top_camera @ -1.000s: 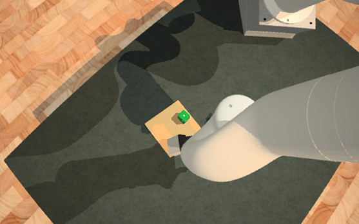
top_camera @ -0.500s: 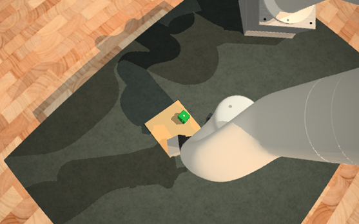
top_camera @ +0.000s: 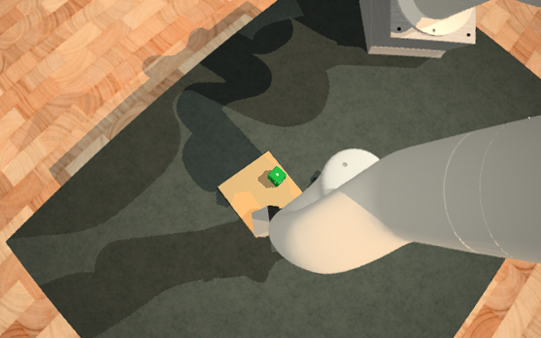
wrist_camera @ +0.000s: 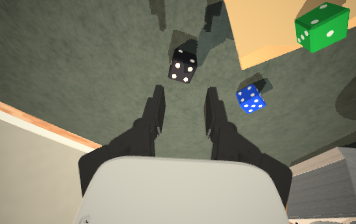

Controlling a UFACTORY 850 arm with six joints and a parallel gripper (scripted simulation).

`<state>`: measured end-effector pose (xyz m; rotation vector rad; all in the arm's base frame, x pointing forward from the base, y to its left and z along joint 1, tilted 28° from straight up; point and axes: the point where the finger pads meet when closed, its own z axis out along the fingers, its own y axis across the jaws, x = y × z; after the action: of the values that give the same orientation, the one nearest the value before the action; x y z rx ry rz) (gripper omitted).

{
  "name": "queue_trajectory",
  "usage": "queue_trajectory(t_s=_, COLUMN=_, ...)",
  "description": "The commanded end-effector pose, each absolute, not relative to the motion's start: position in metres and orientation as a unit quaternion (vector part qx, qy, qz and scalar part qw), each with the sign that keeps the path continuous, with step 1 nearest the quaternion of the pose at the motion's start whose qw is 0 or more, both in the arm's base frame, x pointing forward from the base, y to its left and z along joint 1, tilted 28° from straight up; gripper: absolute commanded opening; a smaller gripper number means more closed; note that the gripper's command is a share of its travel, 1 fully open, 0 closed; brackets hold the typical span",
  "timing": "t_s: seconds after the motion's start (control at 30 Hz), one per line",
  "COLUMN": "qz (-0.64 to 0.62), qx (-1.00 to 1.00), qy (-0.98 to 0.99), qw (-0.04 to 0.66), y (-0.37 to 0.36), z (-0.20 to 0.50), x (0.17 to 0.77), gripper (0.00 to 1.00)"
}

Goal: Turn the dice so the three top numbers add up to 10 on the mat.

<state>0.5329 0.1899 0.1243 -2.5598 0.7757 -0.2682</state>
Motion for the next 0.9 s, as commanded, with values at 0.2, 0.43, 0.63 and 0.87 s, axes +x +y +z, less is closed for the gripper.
queue_trajectory(t_s=0.2, qz=-0.098, qx=-0.928, qy=0.281, qw=0.225, y=0.195, z=0.114, x=0.538, gripper=0.47)
queue_trajectory(t_s=0.43, qz=-0.098, qx=-0.928, qy=0.281, qw=0.225, y=0.198, z=0.105, x=0.541, gripper=0.47)
queue_trajectory(t_s=0.63, qz=-0.098, qx=-0.928, qy=0.281, qw=0.225, y=0.2, z=0.101, x=0.543, gripper=0.47)
queue_trajectory(t_s=0.87, qz=-0.098, qx=-0.928, qy=0.281, qw=0.225, y=0.202, z=0.097, x=0.544, gripper=0.47)
